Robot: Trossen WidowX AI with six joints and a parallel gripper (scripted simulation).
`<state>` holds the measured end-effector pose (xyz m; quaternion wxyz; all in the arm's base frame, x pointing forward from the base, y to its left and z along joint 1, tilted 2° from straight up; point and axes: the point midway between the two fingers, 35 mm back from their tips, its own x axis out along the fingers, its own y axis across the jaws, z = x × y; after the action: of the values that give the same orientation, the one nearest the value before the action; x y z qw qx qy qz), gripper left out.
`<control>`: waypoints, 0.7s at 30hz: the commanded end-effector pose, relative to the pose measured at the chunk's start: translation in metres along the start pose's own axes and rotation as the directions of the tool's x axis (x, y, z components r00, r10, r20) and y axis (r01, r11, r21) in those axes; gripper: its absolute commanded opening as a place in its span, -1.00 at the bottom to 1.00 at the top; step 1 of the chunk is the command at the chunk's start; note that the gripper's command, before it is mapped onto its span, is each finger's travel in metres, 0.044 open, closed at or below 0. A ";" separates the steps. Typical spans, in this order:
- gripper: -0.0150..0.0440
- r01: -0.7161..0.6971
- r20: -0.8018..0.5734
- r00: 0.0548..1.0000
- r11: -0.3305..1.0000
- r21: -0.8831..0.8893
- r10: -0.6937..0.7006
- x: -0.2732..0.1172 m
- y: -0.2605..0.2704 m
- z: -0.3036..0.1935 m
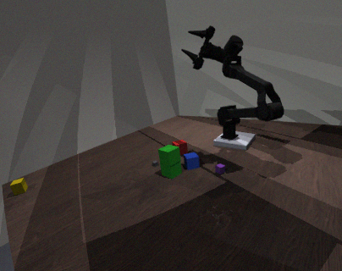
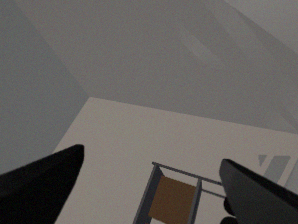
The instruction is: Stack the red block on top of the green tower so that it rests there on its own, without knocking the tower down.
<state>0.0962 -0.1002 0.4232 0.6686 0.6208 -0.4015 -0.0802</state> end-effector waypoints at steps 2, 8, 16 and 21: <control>1.00 0.001 0.005 1.000 1.000 0.000 -0.001 0.002 0.001 0.004; 1.00 0.047 0.055 0.997 0.999 -0.010 -0.047 0.019 -0.005 0.038; 1.00 0.213 0.101 0.973 0.976 -0.052 -0.207 0.046 -0.041 0.072; 1.00 0.360 0.103 0.931 0.927 -0.105 -0.350 0.060 -0.076 0.082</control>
<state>0.1034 -0.2034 0.3883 0.6567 0.6380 -0.3387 -0.2168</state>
